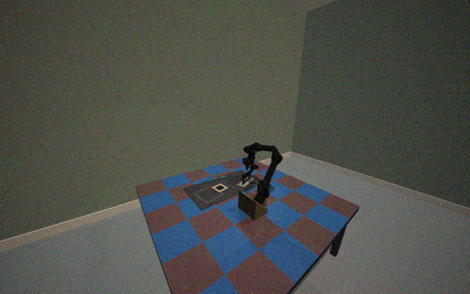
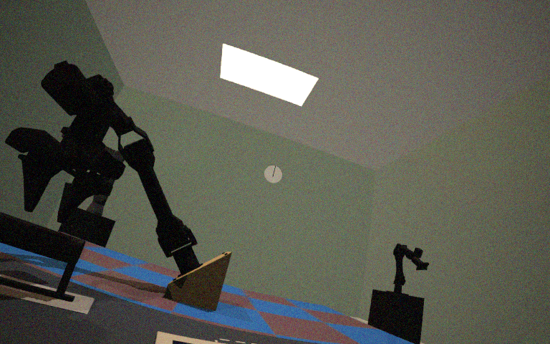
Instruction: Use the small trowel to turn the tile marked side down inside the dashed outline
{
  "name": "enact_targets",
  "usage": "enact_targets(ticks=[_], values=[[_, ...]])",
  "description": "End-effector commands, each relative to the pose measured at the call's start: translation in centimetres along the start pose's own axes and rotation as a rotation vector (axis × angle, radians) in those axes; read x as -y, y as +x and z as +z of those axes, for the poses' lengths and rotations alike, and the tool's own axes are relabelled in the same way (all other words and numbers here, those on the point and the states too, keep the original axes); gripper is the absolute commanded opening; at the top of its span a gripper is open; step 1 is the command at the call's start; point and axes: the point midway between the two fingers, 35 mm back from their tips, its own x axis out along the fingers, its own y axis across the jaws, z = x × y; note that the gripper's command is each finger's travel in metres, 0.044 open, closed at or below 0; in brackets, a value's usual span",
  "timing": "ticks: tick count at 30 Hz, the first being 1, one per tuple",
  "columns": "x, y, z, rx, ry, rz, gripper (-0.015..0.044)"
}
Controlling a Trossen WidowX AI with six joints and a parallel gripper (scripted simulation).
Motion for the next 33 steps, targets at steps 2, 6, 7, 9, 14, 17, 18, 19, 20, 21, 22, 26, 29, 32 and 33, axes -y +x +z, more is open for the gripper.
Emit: enact_targets(ticks=[2, 6, 7, 9, 14, 17, 18, 19, 20, 21, 22, 26, 29, 32, 33], values=[[-0.6, 0.5, 0.0, 0.043, 0.179, -0.017, 0.0300], [-0.8, 0.7, 0.1, 0.077, 0.310, -0.032, 0.0300], [-0.9, 0.7, 0.1, 0.087, 0.342, -0.036, 0.0300], [-1.0, 0.8, 0.3, 0.108, 0.406, -0.042, 0.0300], [-1.3, 1.0, 0.6, 0.162, 0.564, -0.054, 0.0300], [-1.4, 1.1, 0.7, 0.192, 0.659, -0.061, 0.0300], [-1.5, 1.1, 0.7, 0.202, 0.691, -0.064, 0.0300], [-1.5, 1.2, 0.7, 0.212, 0.723, -0.066, 0.0300], [-1.6, 1.2, 0.7, 0.222, 0.755, -0.069, 0.0300], [-1.6, 1.2, 0.7, 0.233, 0.787, -0.071, 0.0300], [-1.6, 1.3, 0.7, 0.243, 0.818, -0.073, 0.0300], [-1.8, 1.4, 0.8, 0.285, 0.946, -0.078, 0.0300], [-1.9, 1.6, 0.8, 0.317, 1.044, -0.078, 0.0300], [-2.0, 1.7, 0.8, 0.350, 1.141, -0.077, 0.0300], [-2.1, 1.7, 0.8, 0.362, 1.173, -0.076, 0.0300]])
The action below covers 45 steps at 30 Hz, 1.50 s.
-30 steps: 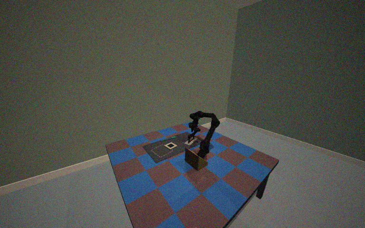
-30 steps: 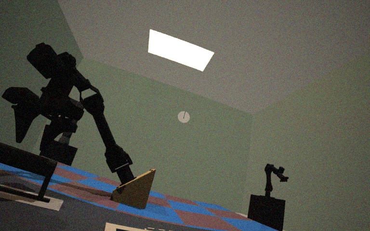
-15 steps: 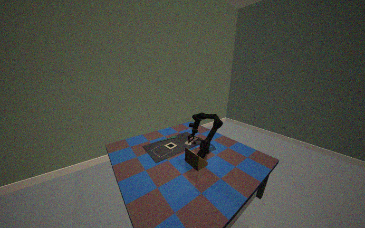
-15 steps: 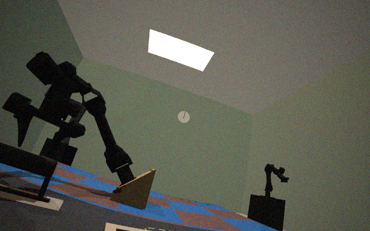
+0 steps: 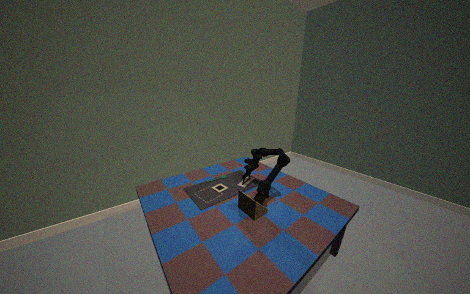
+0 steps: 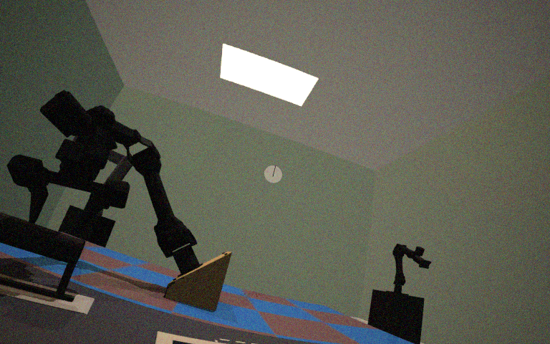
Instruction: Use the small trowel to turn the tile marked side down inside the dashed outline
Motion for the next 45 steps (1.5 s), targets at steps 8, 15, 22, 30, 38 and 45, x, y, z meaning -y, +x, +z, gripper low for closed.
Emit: enact_targets(ticks=[8, 15, 22, 30, 38, 45], values=[[-0.5, 0.5, -0.7, 0.110, 0.384, 0.021, 0.0300], [-0.6, 0.6, -0.9, 0.180, 0.610, 0.044, 0.0300], [-0.8, 0.7, -1.2, 0.250, 0.829, 0.078, 0.0300], [-1.0, 0.7, -1.6, 0.331, 1.085, 0.133, 0.0300], [-1.2, 0.6, -2.0, 0.409, 1.332, 0.205, 0.0300], [-1.4, 0.5, -2.2, 0.451, 1.464, 0.253, 0.0300]])
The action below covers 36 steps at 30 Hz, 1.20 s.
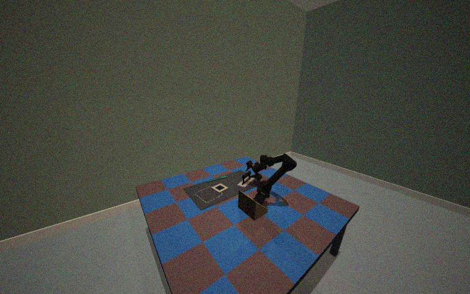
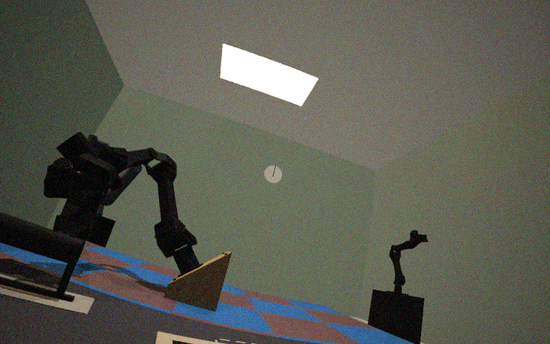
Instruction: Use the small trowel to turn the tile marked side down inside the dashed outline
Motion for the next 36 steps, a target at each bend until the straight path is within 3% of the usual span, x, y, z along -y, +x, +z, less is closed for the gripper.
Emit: enact_targets(ticks=[1, 36], values=[[0.2, 0.0, -0.3, 0.006, 0.064, 0.019, 0.0300], [0.1, 4.7, -0.2, 0.007, 0.064, 0.020, 0.0300]])
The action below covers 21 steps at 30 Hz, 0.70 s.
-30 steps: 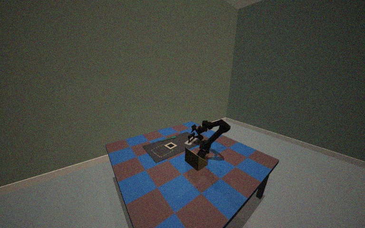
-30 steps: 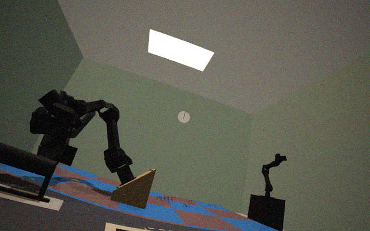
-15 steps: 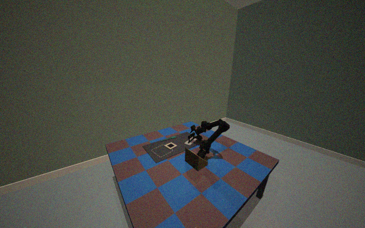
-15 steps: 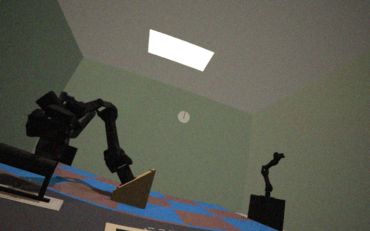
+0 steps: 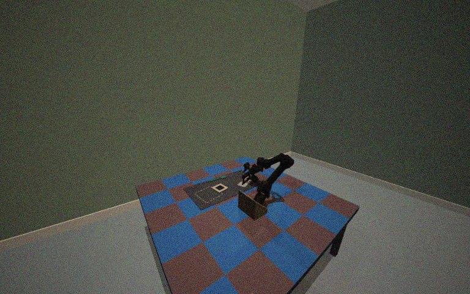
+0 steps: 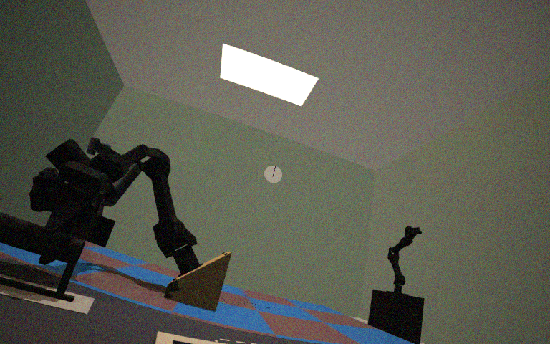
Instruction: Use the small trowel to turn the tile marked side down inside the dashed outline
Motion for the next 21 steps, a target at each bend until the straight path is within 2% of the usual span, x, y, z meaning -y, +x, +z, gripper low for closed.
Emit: enact_targets(ticks=[1, 9, 14, 21], values=[[0.2, 1.0, -0.3, -0.008, 0.006, -0.007, 0.0300], [0.3, 2.0, -0.4, -0.008, 0.006, -0.007, 0.0300], [0.3, 2.0, -0.4, -0.008, 0.006, -0.007, 0.0169], [0.3, 2.0, -0.4, -0.008, 0.006, -0.007, 0.0122]])
